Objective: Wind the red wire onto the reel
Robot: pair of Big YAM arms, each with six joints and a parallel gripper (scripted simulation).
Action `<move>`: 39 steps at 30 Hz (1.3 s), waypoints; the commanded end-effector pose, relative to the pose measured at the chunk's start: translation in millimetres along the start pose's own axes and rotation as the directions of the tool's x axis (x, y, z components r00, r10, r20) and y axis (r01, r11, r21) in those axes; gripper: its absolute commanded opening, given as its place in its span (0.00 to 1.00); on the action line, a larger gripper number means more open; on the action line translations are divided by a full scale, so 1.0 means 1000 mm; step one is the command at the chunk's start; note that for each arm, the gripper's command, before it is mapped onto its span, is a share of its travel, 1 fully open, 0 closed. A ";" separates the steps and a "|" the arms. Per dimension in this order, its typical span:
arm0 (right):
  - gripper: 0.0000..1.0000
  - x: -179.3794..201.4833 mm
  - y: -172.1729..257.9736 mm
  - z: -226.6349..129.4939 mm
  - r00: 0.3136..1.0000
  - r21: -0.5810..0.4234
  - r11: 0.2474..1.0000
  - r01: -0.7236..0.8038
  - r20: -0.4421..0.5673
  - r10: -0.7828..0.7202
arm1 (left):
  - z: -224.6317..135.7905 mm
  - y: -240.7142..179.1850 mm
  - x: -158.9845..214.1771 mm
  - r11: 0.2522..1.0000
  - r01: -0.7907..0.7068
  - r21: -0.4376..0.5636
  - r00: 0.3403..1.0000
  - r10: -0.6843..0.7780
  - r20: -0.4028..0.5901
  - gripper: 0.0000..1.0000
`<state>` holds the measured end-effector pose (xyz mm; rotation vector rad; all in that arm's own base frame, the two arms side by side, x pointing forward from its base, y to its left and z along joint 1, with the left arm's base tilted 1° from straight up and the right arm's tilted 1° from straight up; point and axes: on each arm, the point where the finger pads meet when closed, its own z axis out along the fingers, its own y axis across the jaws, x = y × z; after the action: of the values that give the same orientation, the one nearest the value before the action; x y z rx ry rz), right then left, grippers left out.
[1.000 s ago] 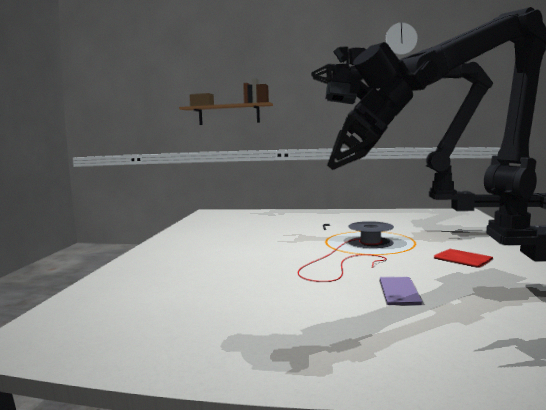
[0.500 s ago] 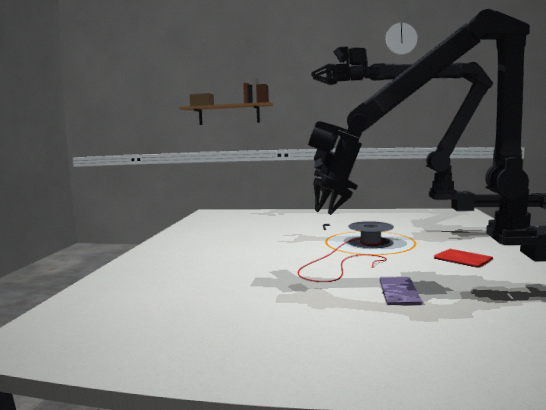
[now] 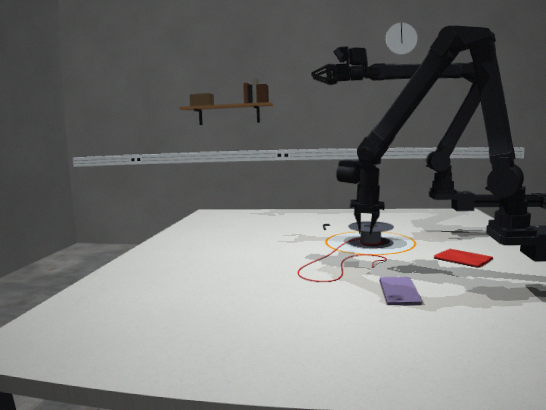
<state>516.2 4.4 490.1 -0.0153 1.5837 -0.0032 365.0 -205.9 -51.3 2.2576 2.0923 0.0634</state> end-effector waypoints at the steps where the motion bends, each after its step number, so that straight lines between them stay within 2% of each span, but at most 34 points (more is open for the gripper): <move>1: 1.00 -0.002 -0.005 0.003 1.000 0.008 1.000 -0.012 0.013 0.012 | 0.012 -0.016 -0.012 0.994 -0.094 0.047 0.995 0.095 -0.020 0.31; 8: 1.00 -0.002 -0.005 0.003 1.000 0.008 1.000 -0.012 0.013 0.012 | 0.016 -0.027 -0.020 0.988 -0.141 0.068 0.989 0.143 -0.025 0.30; 19: 1.00 -0.002 -0.005 0.003 1.000 0.008 1.000 -0.012 0.013 0.012 | 0.011 -0.020 -0.025 0.988 -0.142 0.068 0.989 0.144 -0.025 0.30; 30: 1.00 -0.002 -0.005 0.003 1.000 0.008 1.000 -0.012 0.013 0.012 | 0.041 -0.013 -0.028 0.988 -0.142 0.068 0.989 0.144 -0.025 0.30; 39: 1.00 -0.002 -0.005 0.003 1.000 0.008 1.000 -0.012 0.013 0.012 | 0.084 -0.013 -0.027 0.988 -0.142 0.068 0.989 0.144 -0.025 0.30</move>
<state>516.2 4.4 490.1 -0.0153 1.5837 -0.0032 343.2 -228.8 -117.7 2.4615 1.9879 0.0251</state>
